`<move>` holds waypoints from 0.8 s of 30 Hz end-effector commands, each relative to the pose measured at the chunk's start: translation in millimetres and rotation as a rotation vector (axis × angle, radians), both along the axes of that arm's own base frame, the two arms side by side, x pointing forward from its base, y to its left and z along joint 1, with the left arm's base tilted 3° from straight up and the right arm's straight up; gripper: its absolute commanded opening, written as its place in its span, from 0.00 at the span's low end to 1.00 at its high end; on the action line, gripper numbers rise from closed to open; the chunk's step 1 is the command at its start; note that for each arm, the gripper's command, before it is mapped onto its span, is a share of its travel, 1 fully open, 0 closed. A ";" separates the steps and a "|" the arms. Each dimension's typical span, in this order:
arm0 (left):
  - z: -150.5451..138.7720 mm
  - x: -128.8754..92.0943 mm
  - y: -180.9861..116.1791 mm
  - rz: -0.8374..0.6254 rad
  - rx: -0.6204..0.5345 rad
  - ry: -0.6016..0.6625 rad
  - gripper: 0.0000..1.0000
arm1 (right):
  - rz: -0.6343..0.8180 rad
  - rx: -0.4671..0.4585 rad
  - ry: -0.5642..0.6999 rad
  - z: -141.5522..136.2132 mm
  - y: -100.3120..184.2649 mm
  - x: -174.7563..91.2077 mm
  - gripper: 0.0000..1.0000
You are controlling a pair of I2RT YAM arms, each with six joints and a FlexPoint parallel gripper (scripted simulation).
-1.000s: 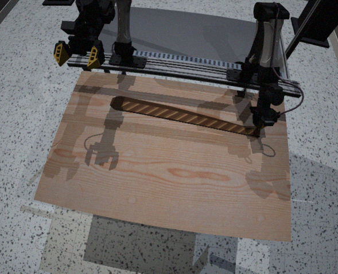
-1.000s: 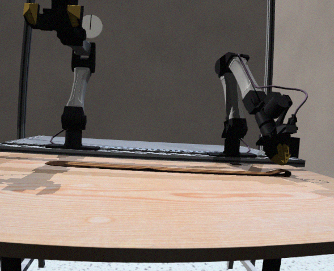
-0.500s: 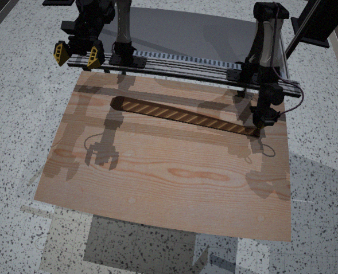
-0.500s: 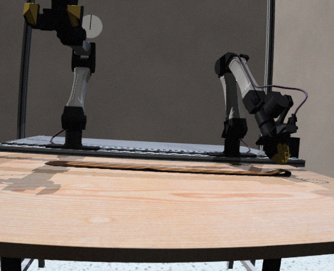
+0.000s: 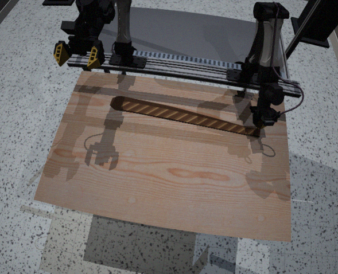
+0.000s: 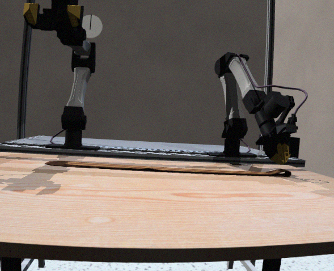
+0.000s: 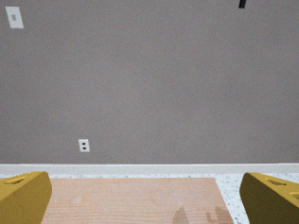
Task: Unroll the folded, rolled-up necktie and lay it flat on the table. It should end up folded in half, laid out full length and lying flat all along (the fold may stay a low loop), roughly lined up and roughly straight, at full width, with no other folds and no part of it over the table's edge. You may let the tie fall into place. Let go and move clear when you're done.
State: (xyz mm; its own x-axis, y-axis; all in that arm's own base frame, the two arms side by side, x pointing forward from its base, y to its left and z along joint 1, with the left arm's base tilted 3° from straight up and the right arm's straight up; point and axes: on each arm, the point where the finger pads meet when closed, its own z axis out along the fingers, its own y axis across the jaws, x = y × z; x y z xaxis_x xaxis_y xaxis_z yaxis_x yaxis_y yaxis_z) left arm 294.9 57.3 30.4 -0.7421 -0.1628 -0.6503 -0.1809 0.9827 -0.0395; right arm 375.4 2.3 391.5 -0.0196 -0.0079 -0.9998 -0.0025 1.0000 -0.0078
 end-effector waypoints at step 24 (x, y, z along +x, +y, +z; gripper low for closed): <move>24.1 5.9 3.5 0.009 0.002 -0.014 0.07 | 0.002 0.008 -0.008 5.7 -0.7 1.8 1.00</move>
State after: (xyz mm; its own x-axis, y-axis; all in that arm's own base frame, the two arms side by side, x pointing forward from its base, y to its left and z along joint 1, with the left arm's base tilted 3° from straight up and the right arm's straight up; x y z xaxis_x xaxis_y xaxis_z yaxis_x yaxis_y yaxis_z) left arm 302.0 58.9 49.0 -0.7277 -0.1595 -0.6671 -0.1800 0.9829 -0.0386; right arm 375.4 2.3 391.5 -0.0196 -0.0079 -0.9998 -0.0025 1.0000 -0.0078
